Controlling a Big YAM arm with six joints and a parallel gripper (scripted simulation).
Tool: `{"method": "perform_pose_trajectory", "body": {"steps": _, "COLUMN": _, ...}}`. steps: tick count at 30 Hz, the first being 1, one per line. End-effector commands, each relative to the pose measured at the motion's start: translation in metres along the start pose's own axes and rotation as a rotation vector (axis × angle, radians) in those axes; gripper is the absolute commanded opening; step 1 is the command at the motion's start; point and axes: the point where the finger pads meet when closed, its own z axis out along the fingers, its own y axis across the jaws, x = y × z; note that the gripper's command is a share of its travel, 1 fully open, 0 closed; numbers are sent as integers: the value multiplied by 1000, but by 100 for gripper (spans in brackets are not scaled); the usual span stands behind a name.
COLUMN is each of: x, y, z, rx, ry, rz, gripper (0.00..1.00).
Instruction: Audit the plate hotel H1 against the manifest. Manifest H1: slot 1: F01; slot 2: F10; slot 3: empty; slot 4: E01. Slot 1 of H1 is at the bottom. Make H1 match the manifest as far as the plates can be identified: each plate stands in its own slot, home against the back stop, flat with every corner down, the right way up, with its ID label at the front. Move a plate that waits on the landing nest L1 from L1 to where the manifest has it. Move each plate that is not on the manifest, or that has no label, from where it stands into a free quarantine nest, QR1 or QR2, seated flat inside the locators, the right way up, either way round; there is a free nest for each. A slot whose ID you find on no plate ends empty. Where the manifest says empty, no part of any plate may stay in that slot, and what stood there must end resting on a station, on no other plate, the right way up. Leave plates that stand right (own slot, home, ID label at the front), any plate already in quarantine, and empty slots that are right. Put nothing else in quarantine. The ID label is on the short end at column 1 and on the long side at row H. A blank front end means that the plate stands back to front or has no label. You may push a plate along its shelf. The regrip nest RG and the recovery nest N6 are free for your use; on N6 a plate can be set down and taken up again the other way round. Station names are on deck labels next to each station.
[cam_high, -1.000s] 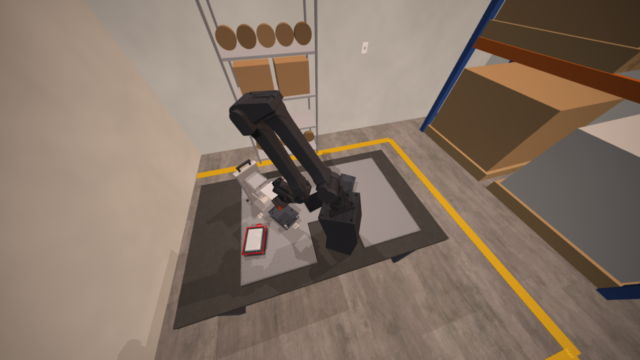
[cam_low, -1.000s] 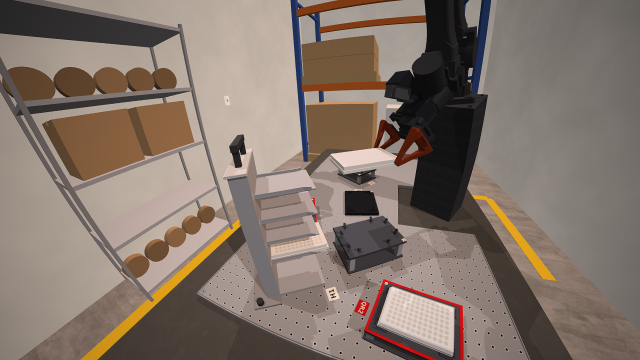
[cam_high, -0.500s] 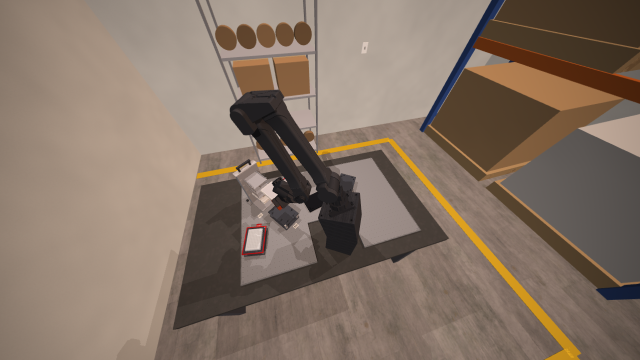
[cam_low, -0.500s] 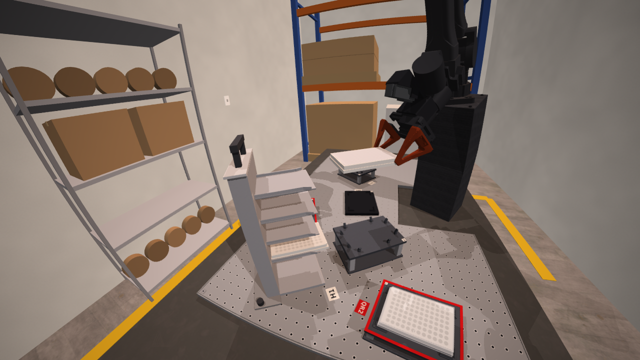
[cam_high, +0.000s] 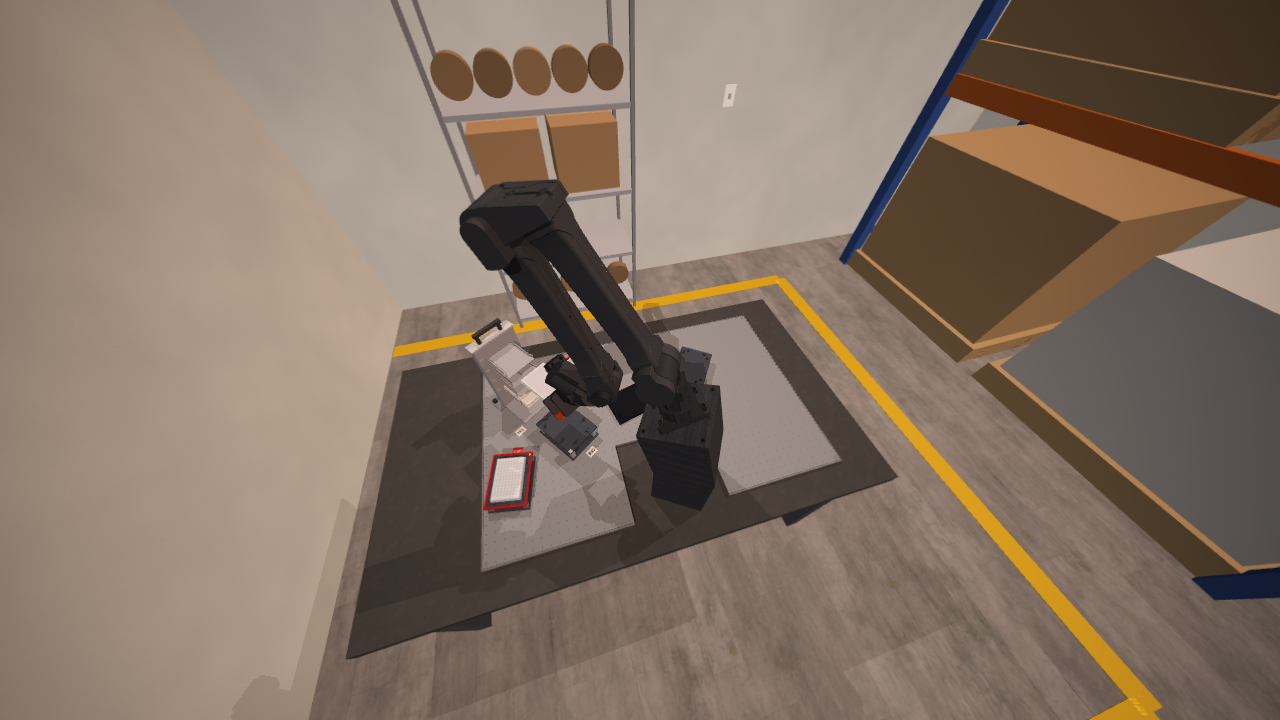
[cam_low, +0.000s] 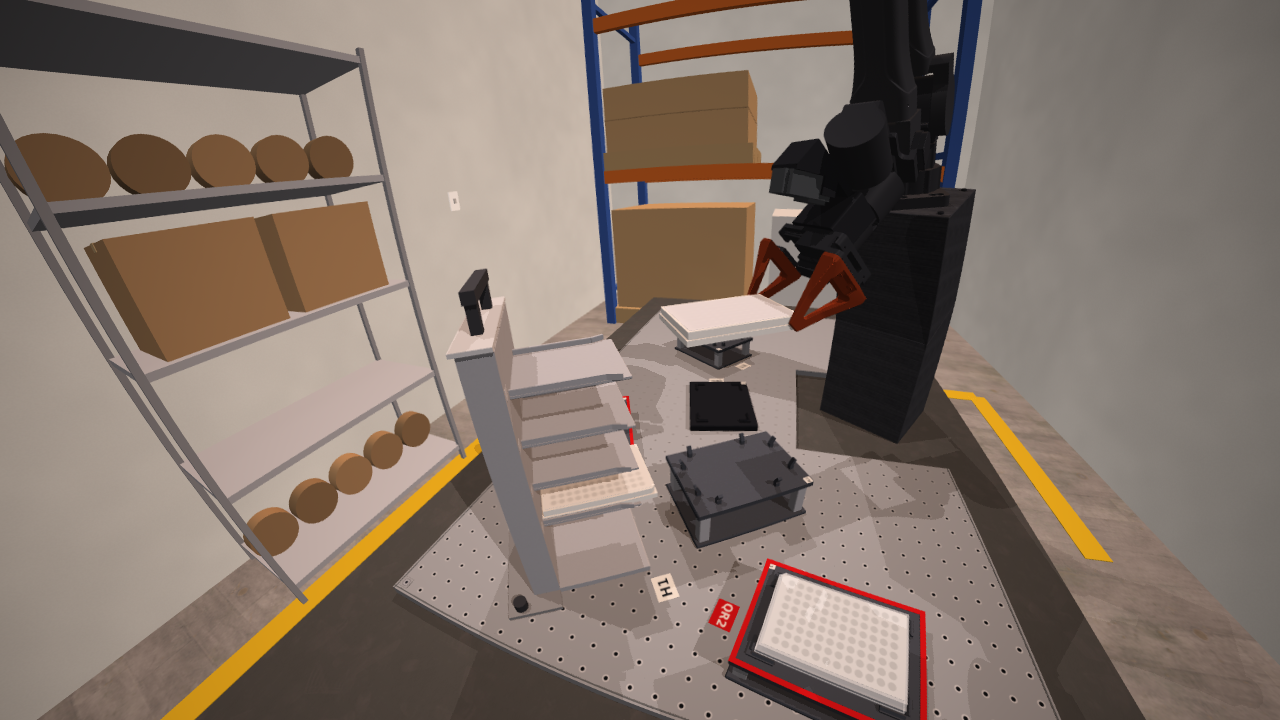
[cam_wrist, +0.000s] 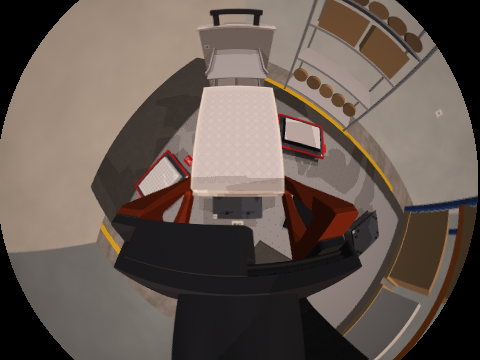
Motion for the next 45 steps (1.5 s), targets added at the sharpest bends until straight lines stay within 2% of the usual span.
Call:
{"method": "perform_pose_trajectory", "body": {"steps": 1, "x": -1, "y": 0, "z": -2, "rx": -2, "ry": -6, "rz": 4, "gripper": 86}}
{"method": "perform_pose_trajectory", "body": {"steps": 3, "x": 2, "y": 2, "z": 3, "rx": 0, "ry": 7, "rz": 3, "gripper": 86}}
{"method": "perform_pose_trajectory", "body": {"steps": 6, "x": 0, "y": 0, "z": 4, "rx": 4, "ry": 6, "rz": 4, "gripper": 86}}
{"method": "perform_pose_trajectory", "body": {"steps": 7, "x": -8, "y": -1, "z": 4, "rx": 3, "ry": -17, "rz": 11, "gripper": 86}}
{"method": "perform_pose_trajectory", "body": {"steps": 23, "x": -20, "y": 0, "z": 14, "rx": 2, "ry": -17, "rz": 2, "gripper": 86}}
{"method": "perform_pose_trajectory", "body": {"steps": 25, "x": -16, "y": -2, "z": 16, "rx": 6, "ry": -3, "rz": -3, "gripper": 86}}
{"method": "perform_pose_trajectory", "body": {"steps": 27, "x": -23, "y": 0, "z": 17, "rx": 2, "ry": -18, "rz": 2, "gripper": 86}}
{"method": "perform_pose_trajectory", "body": {"steps": 40, "x": -32, "y": 0, "z": 24, "rx": 2, "ry": -19, "rz": 2, "gripper": 86}}
{"method": "perform_pose_trajectory", "body": {"steps": 42, "x": -27, "y": -2, "z": 27, "rx": 5, "ry": -5, "rz": -2, "gripper": 86}}
{"method": "perform_pose_trajectory", "body": {"steps": 45, "x": -35, "y": 0, "z": 28, "rx": 2, "ry": -19, "rz": 2, "gripper": 86}}
